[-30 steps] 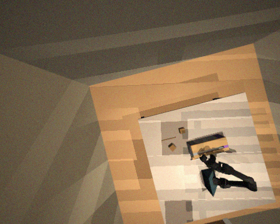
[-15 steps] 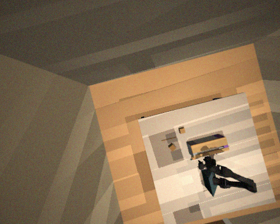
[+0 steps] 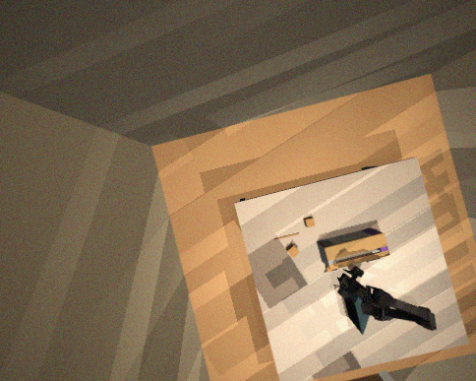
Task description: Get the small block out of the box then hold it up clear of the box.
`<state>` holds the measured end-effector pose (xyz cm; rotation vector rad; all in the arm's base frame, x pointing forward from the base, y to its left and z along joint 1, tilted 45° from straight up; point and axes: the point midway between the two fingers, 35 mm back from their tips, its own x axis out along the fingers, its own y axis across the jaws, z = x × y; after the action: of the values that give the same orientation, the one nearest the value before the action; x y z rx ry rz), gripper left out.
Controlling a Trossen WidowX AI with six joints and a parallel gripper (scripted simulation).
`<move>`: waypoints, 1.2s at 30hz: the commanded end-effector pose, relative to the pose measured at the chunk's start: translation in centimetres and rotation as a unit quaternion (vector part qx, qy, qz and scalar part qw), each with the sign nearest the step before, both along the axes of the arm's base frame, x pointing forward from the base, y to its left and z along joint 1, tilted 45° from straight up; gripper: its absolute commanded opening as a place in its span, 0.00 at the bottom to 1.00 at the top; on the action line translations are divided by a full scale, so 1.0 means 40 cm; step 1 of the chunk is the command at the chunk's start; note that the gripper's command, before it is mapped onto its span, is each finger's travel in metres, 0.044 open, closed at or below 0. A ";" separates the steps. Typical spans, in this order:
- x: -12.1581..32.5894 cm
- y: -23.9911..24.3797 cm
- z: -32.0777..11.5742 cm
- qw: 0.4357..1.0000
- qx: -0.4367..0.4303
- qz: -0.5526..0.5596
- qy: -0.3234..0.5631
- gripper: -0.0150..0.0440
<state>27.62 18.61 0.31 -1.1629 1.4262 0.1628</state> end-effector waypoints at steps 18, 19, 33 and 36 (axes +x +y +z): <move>-0.059 0.028 -0.032 0.571 -0.298 0.642 0.415 0.74; -0.060 0.029 -0.033 0.547 -0.305 0.653 0.425 0.74; -0.070 0.038 -0.036 0.330 -0.348 0.720 0.502 0.74; -0.070 0.038 -0.036 0.330 -0.348 0.720 0.502 0.74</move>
<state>25.49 20.54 -0.64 -2.9158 0.8991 1.6742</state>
